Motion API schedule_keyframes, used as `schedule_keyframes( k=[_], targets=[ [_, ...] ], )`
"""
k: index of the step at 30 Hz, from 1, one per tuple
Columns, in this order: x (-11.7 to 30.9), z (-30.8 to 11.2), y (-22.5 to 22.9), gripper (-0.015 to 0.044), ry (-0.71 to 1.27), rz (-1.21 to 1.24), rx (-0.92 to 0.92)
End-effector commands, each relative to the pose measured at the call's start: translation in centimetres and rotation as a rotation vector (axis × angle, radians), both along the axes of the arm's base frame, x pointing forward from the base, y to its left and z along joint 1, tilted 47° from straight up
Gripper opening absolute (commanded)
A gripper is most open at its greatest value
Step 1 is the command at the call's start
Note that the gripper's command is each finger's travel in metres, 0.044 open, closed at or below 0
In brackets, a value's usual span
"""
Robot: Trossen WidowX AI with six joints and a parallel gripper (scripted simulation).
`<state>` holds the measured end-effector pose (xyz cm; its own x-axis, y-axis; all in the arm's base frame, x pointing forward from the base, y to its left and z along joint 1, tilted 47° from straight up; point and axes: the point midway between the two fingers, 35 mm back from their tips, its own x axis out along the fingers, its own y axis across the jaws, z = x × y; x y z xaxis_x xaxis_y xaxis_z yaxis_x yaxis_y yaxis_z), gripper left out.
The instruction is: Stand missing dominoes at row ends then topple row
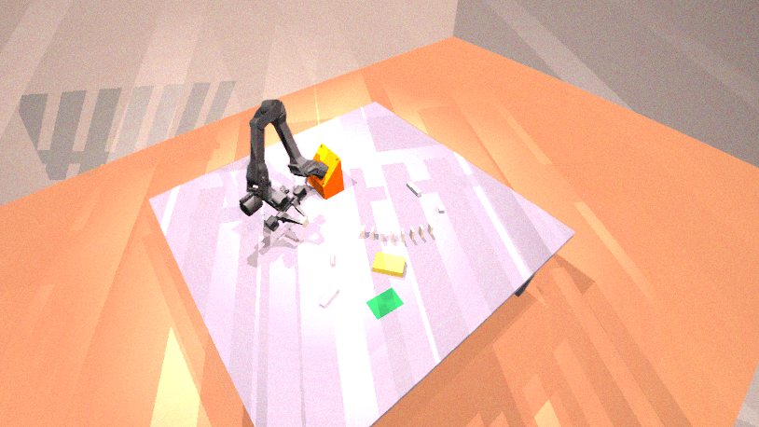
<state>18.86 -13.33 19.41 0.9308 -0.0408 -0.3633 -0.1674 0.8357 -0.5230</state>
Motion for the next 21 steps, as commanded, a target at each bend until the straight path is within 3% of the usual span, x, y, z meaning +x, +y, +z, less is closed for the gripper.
schedule_keyframes(
  k=[1,10,21],
  targets=[
    [-0.4,0.2,0.2,0.0107,-0.060,0.028,-0.063],
    [-1.5,1.3,0.6,0.0107,-0.193,0.084,-0.235],
    [-1.6,1.3,0.6,0.0107,-0.195,0.085,-0.238]
  ],
)
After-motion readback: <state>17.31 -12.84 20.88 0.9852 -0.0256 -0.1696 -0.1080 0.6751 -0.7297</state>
